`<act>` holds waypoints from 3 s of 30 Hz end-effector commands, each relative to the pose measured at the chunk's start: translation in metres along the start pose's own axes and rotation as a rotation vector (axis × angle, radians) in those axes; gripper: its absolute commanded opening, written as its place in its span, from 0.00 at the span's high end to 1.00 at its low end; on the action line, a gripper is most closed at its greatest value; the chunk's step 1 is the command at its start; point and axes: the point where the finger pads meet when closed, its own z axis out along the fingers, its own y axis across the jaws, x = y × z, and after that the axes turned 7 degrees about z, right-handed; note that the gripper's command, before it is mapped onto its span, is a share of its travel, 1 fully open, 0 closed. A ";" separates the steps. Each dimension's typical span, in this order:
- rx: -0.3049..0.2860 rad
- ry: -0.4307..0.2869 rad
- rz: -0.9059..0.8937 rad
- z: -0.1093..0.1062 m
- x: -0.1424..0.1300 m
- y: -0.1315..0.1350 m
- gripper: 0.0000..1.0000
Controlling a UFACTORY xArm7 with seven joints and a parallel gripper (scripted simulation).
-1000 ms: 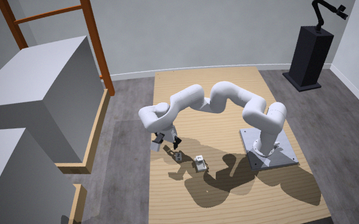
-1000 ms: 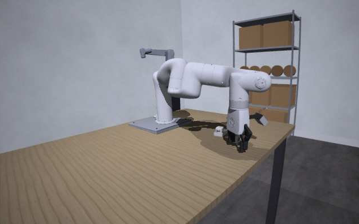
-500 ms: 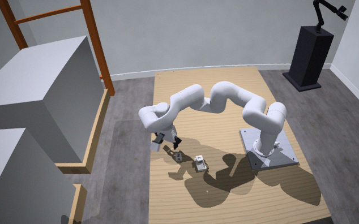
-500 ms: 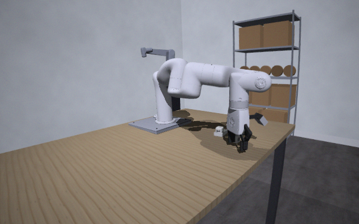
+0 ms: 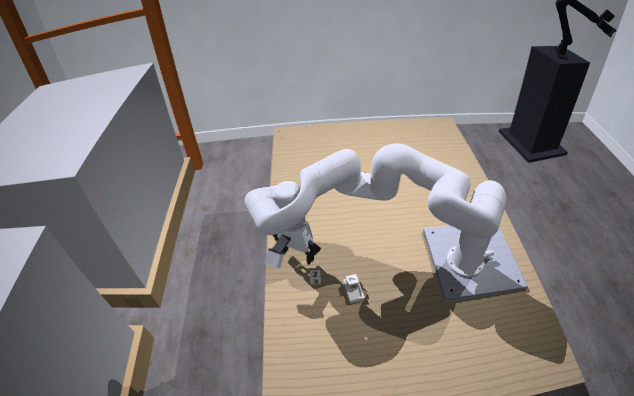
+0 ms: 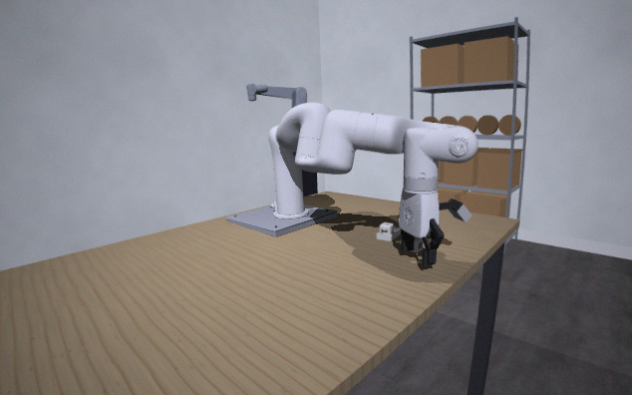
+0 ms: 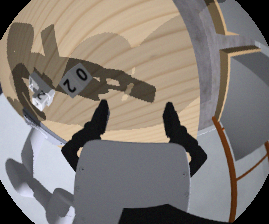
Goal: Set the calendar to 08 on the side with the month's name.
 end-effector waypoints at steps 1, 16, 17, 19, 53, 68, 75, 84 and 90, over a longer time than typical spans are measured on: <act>-0.003 0.002 0.000 -0.002 0.001 0.001 0.00; -0.003 0.002 0.000 -0.002 0.001 0.001 0.00; -0.003 0.002 0.000 -0.002 0.001 0.001 0.00; -0.003 0.002 0.000 -0.002 0.001 0.001 0.00; -0.003 0.002 0.000 -0.011 0.000 0.001 0.00; -0.003 0.002 0.000 -0.060 0.000 0.001 0.00; -0.003 0.002 0.000 -0.062 0.000 0.001 0.00; -0.003 0.002 0.000 -0.062 0.000 0.001 0.00; -0.004 0.003 0.028 -0.063 0.001 0.000 0.00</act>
